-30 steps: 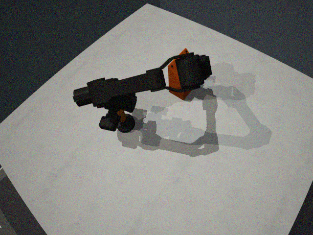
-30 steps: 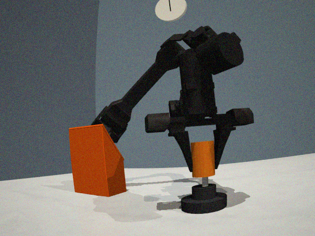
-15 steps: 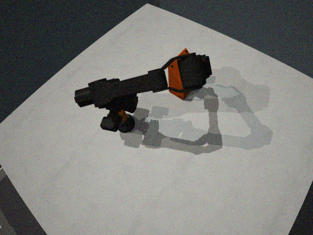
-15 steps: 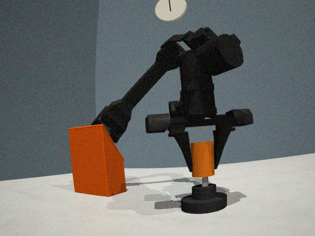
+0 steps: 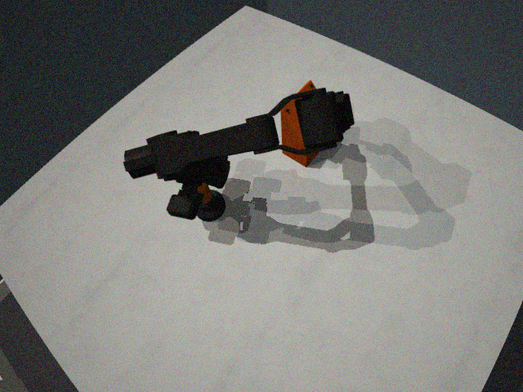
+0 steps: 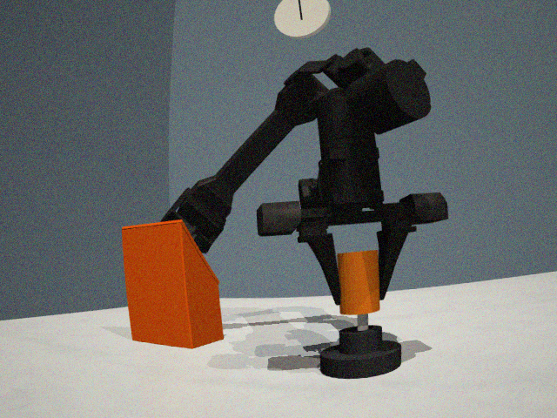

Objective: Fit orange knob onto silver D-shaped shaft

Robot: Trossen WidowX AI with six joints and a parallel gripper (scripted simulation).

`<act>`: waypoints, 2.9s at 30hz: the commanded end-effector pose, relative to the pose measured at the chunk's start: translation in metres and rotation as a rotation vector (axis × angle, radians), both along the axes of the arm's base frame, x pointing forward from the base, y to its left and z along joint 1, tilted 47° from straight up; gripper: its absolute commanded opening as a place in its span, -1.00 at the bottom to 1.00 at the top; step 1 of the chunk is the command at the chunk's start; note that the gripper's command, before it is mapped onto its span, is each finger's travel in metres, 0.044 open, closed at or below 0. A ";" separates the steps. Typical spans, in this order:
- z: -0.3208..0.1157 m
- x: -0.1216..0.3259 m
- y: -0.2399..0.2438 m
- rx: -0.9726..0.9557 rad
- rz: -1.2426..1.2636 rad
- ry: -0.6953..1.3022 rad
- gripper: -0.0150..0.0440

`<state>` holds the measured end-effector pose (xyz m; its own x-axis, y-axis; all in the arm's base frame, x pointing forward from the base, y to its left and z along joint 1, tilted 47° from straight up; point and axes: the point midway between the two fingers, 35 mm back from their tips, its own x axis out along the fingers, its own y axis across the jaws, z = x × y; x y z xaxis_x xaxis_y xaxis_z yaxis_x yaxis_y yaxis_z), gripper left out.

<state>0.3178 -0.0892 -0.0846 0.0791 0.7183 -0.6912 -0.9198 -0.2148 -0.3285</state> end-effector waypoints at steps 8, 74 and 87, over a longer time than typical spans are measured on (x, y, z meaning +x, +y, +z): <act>-0.002 0.001 0.002 0.001 -0.004 -0.002 -0.49; -0.012 0.001 0.013 -0.002 0.005 -0.008 0.13; -0.012 0.001 0.013 -0.002 0.005 -0.008 1.00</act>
